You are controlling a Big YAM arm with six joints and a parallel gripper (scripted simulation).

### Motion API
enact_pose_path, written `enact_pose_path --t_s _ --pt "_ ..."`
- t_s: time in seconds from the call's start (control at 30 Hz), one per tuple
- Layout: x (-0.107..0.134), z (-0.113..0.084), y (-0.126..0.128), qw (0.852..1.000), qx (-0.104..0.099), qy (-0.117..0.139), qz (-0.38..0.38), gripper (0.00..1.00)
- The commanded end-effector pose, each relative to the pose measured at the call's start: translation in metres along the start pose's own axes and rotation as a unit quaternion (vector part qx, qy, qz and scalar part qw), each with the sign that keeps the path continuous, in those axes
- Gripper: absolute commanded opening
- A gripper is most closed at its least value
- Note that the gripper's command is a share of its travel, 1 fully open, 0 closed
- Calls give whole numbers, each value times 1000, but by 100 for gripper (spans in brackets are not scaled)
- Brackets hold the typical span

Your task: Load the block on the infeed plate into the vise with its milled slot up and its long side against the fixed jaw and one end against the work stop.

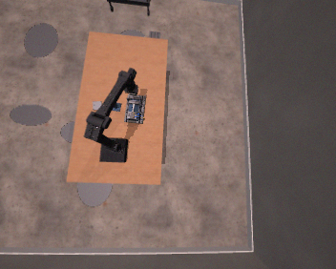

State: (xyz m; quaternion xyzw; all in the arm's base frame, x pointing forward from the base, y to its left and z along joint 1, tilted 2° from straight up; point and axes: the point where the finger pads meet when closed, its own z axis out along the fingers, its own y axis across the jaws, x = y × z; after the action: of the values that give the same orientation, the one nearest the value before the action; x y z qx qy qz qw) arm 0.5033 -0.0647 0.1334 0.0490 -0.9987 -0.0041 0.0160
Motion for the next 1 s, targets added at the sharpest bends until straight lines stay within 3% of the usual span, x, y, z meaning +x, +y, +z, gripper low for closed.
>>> enact_pose_path --t_s 0.0,0.17,0.23,0.43,0.53,0.63,0.7,0.73,0.9,0.97 --pt "-22 -21 -14 999 9 -33 15 0" --pt "-8 -10 -11 1000 5 -16 14 0" --pt "-5 3 -10 1000 4 -9 14 0" --pt "-12 -1 -12 1000 7 -22 13 0" --pt "-3 16 -10 1000 3 -6 13 0" --pt "-7 20 -11 1000 3 -8 13 0" --pt "-7 20 -11 1000 3 -8 13 0" --pt "-15 -7 -13 999 10 -37 13 0" --pt "-4 33 -10 1000 3 -4 12 0" --pt "-11 32 -12 1000 4 -12 12 0"
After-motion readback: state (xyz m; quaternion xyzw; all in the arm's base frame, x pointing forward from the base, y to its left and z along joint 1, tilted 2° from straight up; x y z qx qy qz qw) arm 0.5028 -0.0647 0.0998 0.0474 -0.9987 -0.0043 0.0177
